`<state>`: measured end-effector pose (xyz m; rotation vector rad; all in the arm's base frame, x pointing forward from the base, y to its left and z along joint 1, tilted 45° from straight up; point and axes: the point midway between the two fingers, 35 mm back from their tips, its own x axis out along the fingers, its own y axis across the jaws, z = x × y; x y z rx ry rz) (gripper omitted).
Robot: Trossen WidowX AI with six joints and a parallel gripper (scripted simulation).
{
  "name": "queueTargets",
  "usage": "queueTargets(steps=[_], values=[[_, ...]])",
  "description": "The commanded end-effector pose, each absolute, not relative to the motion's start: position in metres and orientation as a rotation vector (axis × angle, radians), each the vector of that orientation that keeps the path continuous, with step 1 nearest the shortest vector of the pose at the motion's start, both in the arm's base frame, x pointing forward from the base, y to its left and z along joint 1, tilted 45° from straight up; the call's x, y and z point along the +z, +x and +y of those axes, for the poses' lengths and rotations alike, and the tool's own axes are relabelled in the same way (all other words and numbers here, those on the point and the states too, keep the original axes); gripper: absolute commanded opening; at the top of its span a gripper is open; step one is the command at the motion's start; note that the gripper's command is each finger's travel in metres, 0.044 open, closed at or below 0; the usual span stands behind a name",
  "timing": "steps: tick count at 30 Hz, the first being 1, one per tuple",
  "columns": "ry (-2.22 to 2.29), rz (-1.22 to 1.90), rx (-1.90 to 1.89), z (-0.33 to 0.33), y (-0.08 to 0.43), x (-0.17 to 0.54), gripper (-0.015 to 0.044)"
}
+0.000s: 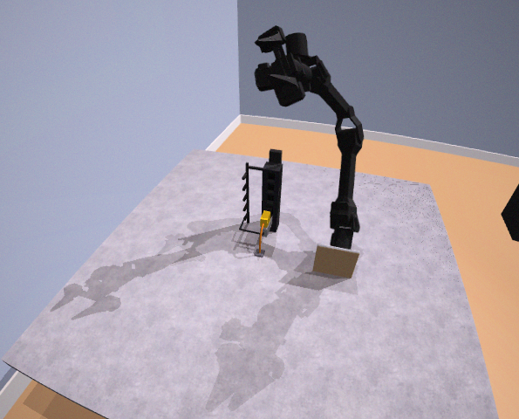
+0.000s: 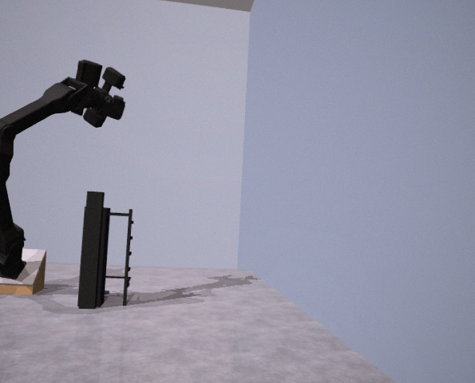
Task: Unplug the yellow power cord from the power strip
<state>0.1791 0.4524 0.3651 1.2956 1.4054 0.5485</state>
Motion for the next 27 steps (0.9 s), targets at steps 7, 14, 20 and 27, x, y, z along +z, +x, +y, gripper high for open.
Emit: queueTargets(steps=[7, 14, 20, 27], values=[[0.884, 1.229, 0.46, 0.428, 0.221, 0.285, 0.0216], [0.246, 1.137, 0.367, 0.369, 0.259, 0.191, 0.016], [-0.323, 1.166, 0.339, 0.304, 0.274, 0.129, 0.016], [-0.94, 1.287, 0.391, 0.228, 0.275, 0.084, 0.016]])
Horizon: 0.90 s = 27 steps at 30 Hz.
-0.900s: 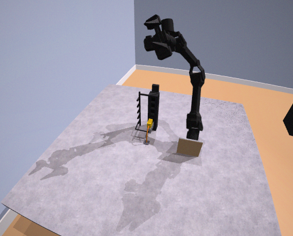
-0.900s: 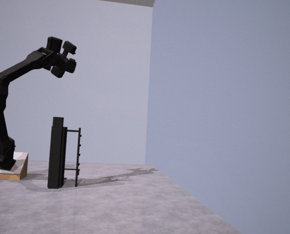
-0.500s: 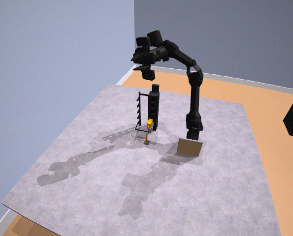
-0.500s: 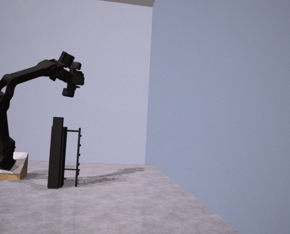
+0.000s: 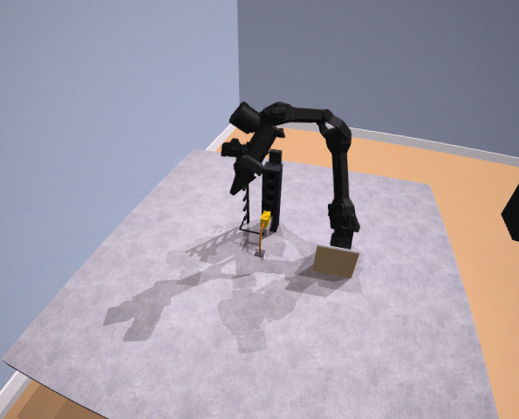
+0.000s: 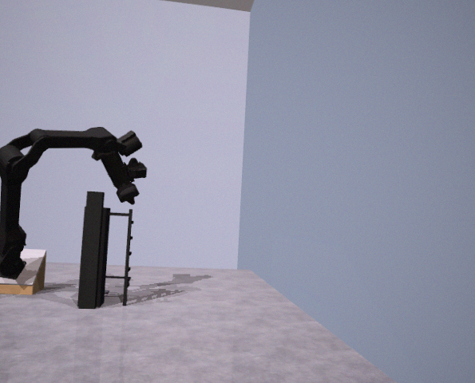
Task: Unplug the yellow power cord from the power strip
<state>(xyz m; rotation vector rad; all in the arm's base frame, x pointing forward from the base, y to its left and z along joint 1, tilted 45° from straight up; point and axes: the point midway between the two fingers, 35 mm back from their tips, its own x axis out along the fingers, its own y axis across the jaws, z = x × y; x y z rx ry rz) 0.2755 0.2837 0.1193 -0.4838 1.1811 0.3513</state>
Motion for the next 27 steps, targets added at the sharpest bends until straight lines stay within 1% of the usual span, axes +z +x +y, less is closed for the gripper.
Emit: queueTargets(steps=[1, 6, 11, 27], values=[[-1.031, 1.311, 0.408, 0.217, 0.274, 0.079, 0.016], [-1.484, 1.458, 0.544, 0.16, 0.266, 0.061, 0.016], [-1.875, 1.619, 0.76, 0.112, 0.255, 0.055, 0.016], [-1.895, 1.628, 0.774, 0.109, 0.255, 0.055, 0.016]])
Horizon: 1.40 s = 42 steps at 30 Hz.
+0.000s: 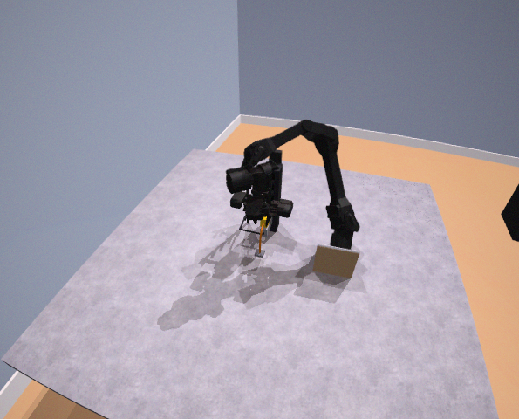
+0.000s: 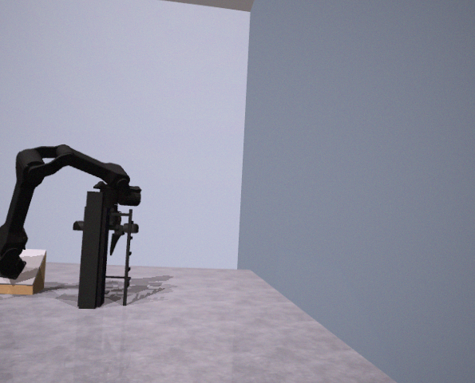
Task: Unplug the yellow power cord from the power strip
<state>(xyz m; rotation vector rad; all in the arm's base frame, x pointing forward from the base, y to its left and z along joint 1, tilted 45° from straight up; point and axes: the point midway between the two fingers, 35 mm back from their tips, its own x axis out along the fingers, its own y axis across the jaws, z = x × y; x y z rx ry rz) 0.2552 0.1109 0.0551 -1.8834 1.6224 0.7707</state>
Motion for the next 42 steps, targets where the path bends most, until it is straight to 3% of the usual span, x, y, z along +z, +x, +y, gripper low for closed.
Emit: queueTargets(steps=[1, 39, 42], values=[[-1.895, 1.628, 0.774, 0.108, 0.255, 0.056, 0.016], [-1.897, 1.629, 0.773, 0.073, 0.26, 0.074, 0.016], [-1.892, 1.635, 0.775, 0.075, 0.259, 0.075, 0.0081]])
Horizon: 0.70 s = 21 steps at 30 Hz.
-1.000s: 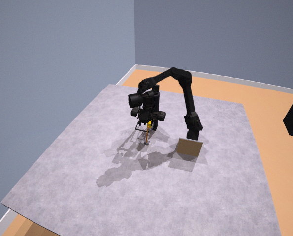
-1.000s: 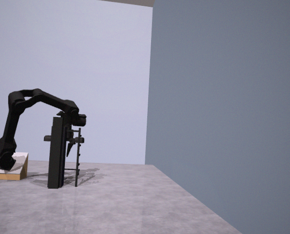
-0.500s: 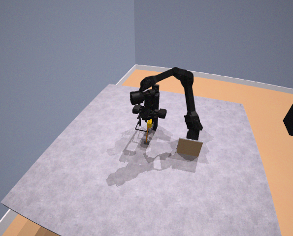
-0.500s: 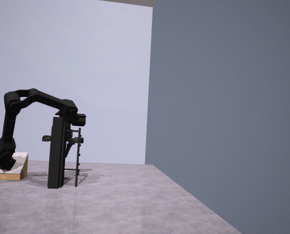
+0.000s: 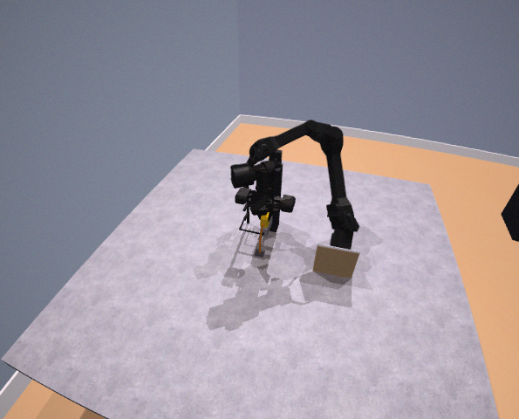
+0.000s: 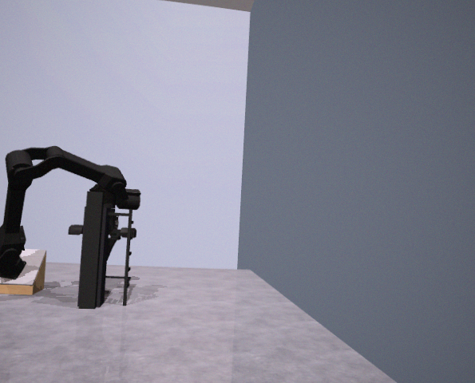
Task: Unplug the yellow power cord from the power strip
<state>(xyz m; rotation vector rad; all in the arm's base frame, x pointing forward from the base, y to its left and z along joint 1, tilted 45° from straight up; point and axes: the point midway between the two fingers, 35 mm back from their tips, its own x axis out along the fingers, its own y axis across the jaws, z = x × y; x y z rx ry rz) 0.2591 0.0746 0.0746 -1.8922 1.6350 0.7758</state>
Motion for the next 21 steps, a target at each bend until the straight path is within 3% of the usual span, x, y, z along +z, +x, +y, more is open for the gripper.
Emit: queueTargets(steps=[1, 9, 21], values=[[-1.892, 1.635, 0.775, 0.075, 0.259, 0.075, 0.0055], [-1.892, 1.635, 0.775, 0.075, 0.259, 0.075, 0.0002], [-1.892, 1.632, 0.777, 0.086, 0.259, 0.065, 0.0]])
